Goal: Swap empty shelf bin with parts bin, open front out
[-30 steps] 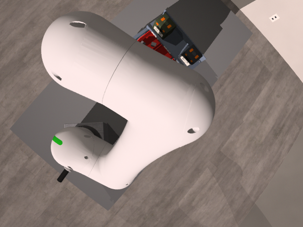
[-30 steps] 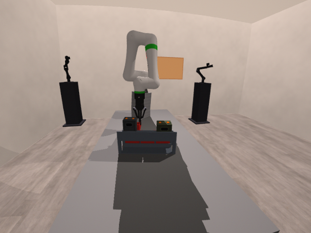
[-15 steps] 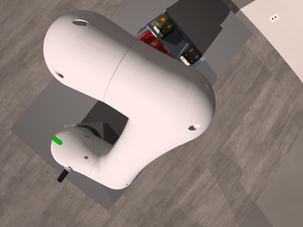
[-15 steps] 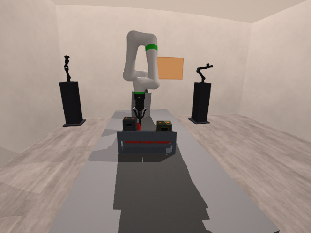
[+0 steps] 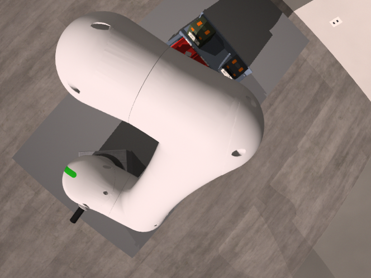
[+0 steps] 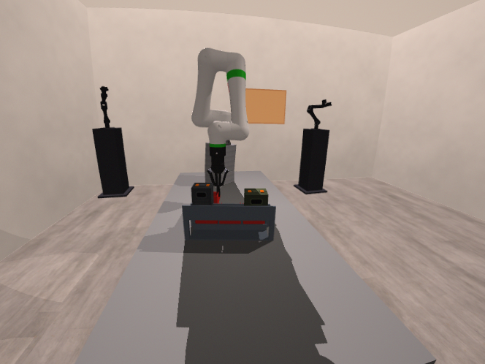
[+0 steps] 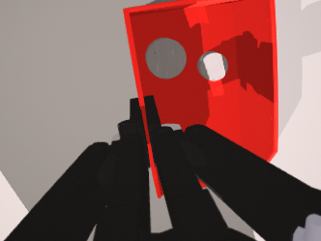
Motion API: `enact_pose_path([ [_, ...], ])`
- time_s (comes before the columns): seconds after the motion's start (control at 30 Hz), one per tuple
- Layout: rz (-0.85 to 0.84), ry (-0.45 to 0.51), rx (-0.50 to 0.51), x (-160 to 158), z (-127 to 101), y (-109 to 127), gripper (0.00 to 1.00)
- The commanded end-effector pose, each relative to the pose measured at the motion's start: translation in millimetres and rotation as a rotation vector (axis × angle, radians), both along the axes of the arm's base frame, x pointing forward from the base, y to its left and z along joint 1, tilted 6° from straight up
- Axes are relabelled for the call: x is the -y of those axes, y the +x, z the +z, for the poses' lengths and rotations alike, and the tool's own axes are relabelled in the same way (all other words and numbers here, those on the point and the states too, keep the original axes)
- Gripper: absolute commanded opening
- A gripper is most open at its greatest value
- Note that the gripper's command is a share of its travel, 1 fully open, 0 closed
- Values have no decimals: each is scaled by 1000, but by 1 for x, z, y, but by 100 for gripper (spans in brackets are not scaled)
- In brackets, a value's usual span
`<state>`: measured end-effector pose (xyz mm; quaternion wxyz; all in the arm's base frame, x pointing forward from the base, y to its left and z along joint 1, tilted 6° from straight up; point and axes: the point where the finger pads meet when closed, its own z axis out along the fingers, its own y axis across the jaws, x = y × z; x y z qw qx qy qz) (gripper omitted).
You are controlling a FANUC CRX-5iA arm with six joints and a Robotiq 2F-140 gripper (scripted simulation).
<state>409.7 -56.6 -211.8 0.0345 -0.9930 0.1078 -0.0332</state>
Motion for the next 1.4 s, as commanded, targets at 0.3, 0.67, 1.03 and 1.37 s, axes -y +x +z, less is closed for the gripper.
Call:
enact_pose_path([
  [0.3,0,0,1,0,0,1,24],
  [0.67,0,0,1,0,0,1,24],
  [1.03,0,0,1,0,0,1,24],
  [1.37,0,0,1,0,1,1,24],
])
